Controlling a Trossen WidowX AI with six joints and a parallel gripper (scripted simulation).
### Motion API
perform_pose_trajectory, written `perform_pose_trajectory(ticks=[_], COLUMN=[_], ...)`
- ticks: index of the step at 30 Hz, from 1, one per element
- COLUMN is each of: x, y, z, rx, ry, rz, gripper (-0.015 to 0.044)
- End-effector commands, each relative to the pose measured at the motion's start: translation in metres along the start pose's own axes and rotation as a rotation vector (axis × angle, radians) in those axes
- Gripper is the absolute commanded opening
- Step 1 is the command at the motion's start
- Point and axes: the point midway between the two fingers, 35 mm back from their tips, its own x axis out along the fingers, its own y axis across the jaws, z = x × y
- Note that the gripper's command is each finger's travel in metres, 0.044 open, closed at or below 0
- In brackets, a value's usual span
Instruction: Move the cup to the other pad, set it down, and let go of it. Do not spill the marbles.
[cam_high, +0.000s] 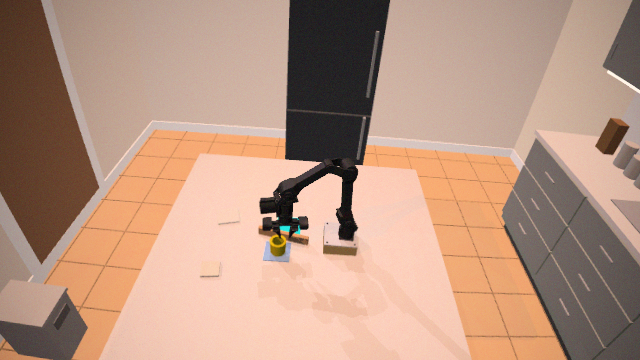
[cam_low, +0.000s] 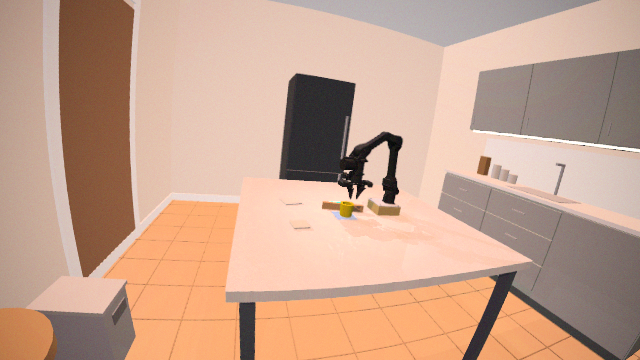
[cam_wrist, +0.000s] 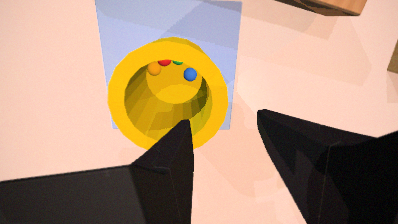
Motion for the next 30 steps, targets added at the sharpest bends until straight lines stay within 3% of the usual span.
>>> perform_pose_trajectory(ticks=[1,30], x=[0.008,0.056], y=[0.000,-0.001], z=[0.000,0.001], rx=[0.007,0.007], ry=[-0.006,-0.006], rz=[-0.009,-0.009], gripper=[0.0167,0.0167])
